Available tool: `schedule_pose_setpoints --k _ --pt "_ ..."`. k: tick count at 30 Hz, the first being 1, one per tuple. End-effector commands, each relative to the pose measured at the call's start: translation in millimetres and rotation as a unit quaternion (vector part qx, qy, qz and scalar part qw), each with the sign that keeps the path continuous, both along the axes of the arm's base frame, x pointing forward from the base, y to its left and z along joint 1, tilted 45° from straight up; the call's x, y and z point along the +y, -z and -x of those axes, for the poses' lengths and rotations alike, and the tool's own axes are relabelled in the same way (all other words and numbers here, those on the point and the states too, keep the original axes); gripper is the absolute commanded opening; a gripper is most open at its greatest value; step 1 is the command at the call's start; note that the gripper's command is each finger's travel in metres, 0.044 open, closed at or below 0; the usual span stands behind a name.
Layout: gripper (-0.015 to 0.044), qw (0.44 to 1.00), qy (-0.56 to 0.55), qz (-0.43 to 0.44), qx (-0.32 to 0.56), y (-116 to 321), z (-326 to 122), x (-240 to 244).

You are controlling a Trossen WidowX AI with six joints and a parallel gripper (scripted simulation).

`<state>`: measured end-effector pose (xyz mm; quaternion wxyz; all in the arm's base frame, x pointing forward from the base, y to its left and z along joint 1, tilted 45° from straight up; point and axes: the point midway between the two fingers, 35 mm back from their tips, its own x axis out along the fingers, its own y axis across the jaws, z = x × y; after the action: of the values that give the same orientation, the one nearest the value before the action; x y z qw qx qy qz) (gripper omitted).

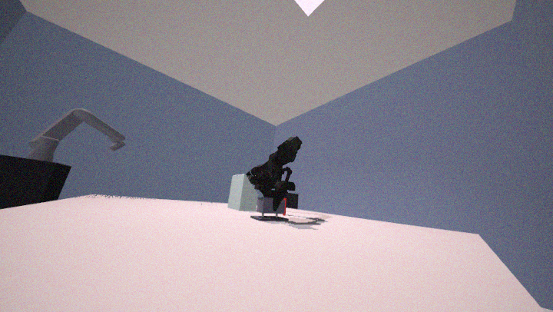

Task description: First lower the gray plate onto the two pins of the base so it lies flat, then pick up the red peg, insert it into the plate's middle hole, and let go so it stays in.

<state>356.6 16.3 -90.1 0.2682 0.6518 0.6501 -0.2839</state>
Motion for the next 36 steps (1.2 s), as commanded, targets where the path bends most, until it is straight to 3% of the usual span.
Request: schedule_pose_setpoints --k 1,12,29,36 --pt "0.0 1.0 0.001 -0.005 0.009 8 5 6" --pt "0.0 1.0 -0.001 -0.001 0.002 4 1 4" --pt "0.044 1.0 -0.001 -0.001 0.002 4 1 4" --pt "0.044 1.0 0.0 0.001 0.003 -11 -3 -13"
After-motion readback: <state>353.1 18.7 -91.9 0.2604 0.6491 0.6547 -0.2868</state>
